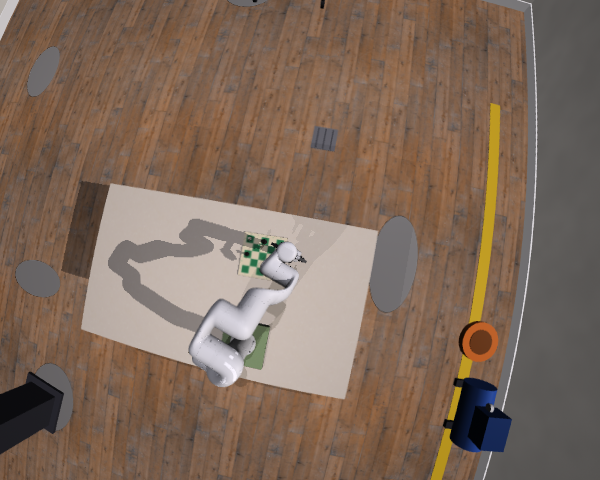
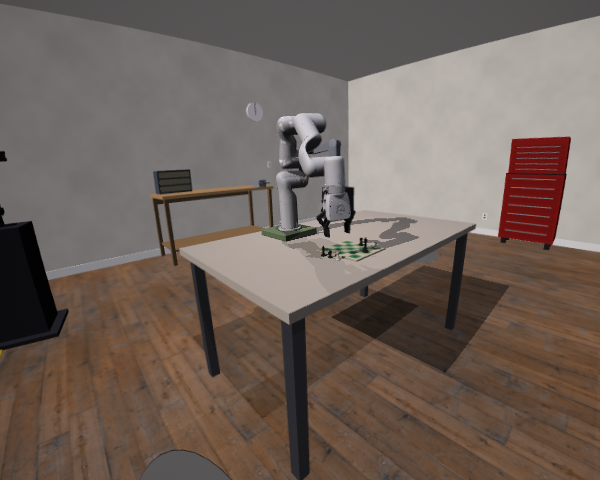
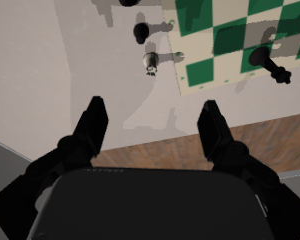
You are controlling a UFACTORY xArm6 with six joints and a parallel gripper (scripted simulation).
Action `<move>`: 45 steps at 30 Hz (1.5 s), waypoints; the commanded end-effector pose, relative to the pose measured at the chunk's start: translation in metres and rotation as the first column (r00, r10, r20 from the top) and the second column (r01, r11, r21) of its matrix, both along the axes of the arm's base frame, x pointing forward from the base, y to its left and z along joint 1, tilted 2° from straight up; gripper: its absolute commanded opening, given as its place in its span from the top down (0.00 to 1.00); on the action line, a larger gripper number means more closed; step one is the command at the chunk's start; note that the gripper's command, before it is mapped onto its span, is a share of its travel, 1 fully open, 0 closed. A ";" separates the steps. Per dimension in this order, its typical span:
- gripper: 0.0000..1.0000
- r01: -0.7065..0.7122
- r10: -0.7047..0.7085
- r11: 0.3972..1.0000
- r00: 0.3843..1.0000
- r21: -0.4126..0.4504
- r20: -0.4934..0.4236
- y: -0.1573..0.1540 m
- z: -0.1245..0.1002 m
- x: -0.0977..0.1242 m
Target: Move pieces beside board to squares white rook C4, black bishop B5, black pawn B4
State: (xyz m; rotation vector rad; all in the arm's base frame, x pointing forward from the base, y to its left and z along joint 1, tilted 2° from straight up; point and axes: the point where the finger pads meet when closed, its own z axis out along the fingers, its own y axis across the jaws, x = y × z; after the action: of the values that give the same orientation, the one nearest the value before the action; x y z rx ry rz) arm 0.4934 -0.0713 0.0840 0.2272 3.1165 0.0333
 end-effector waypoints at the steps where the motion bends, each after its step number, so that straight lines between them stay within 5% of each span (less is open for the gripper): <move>1: 0.00 0.179 -0.180 0.983 0.984 -0.045 -0.006 0.000 0.001 0.002; 2: 0.63 0.179 -0.180 0.983 0.984 -0.045 -0.006 0.000 0.001 0.002; 45: 0.63 0.179 -0.180 0.983 0.984 -0.045 -0.006 0.000 0.000 0.002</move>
State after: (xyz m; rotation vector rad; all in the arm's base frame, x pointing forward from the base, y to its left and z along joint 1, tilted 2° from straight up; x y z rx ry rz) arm 0.4936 -0.0713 0.0824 0.5084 3.0925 -0.0399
